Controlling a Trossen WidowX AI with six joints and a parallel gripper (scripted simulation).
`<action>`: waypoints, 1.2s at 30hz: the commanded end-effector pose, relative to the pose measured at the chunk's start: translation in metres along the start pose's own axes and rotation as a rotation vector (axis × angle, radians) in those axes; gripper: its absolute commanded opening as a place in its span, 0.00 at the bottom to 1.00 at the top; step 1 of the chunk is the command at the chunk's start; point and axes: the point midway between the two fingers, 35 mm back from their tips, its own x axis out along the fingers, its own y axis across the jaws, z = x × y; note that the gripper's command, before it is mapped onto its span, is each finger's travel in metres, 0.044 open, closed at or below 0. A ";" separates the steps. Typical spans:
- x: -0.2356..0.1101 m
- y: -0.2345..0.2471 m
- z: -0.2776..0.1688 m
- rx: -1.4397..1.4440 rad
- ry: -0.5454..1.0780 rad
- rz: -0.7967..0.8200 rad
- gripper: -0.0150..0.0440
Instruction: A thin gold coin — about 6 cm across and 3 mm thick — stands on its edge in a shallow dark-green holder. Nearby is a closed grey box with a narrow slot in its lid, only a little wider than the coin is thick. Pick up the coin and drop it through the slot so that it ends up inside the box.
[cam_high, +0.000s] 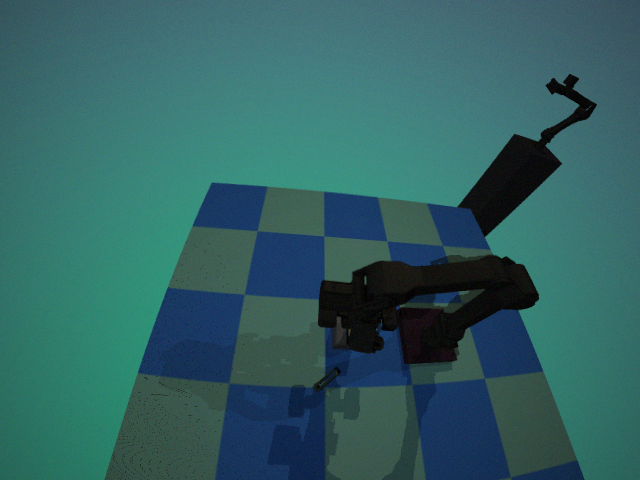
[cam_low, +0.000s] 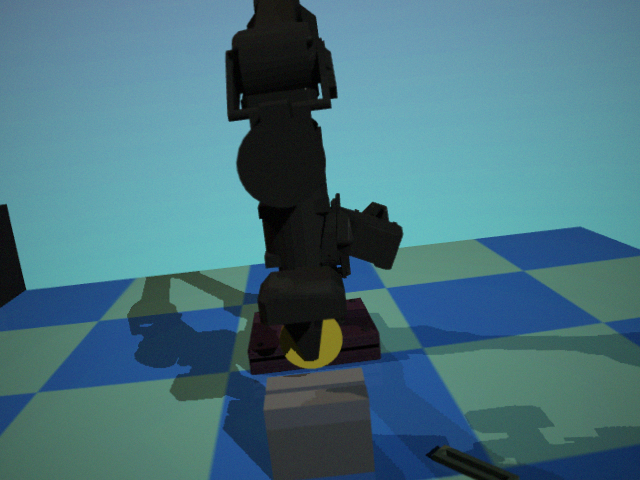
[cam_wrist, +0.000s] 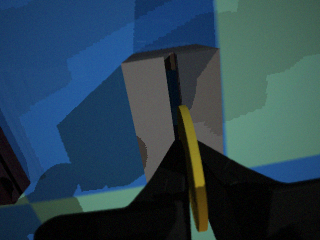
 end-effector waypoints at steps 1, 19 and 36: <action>-0.001 0.002 -0.003 -0.006 0.001 0.000 0.25; 0.005 -0.001 -0.001 0.000 0.000 0.000 0.25; 0.014 0.000 -0.001 -0.008 0.000 0.000 0.25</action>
